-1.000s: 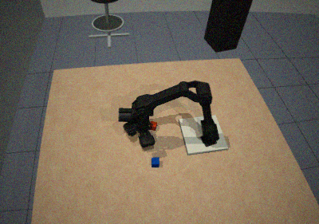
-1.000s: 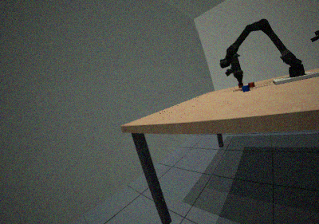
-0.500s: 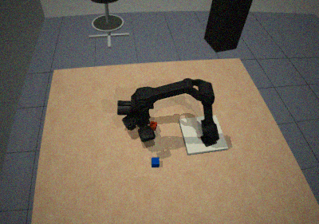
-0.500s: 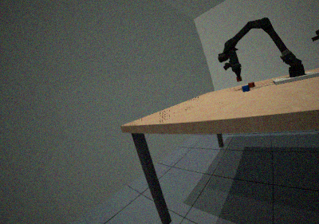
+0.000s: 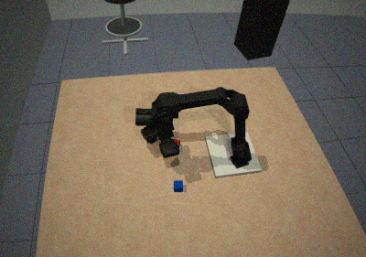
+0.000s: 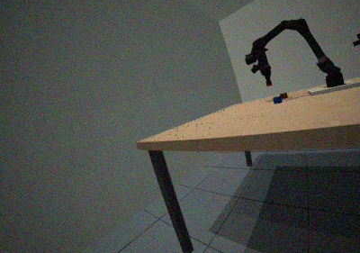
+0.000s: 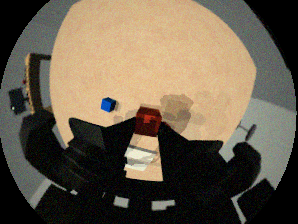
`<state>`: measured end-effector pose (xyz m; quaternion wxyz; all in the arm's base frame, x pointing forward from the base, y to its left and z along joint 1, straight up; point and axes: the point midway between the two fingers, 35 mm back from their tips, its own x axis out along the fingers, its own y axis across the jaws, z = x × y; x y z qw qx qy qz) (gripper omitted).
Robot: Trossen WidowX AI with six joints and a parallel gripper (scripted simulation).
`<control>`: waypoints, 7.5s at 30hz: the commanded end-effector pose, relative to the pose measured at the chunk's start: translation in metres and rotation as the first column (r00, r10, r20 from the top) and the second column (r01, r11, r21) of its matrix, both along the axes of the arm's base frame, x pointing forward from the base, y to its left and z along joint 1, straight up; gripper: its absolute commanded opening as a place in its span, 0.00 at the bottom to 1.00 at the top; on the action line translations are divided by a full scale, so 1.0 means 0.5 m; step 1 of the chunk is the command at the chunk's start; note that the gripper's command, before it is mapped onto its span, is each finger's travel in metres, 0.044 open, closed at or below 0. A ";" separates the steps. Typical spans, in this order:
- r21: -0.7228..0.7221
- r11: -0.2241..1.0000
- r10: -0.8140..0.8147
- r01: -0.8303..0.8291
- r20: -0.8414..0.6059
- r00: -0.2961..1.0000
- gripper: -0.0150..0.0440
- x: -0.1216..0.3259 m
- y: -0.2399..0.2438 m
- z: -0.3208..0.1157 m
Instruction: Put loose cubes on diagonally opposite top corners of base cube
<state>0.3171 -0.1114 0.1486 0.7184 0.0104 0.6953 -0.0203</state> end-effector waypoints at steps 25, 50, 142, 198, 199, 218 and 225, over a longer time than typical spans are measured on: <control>0.029 0.857 -0.514 0.514 -0.003 0.858 0.43 -0.002 0.169 -0.041; 0.044 0.506 -0.862 0.862 -0.021 0.507 0.43 -0.044 0.307 -0.084; 0.035 0.734 -0.679 0.679 -0.008 0.734 0.70 -0.037 0.240 -0.071; -0.016 0.506 0.862 -0.862 -0.036 0.506 0.70 -0.154 -0.138 -0.085; -0.016 0.506 0.862 -0.862 -0.036 0.506 0.70 -0.154 -0.138 -0.101; -0.016 0.506 0.862 -0.862 -0.036 0.506 0.70 -0.154 -0.138 -0.169; -0.016 0.506 0.862 -0.862 -0.036 0.506 0.70 -0.153 -0.139 -0.191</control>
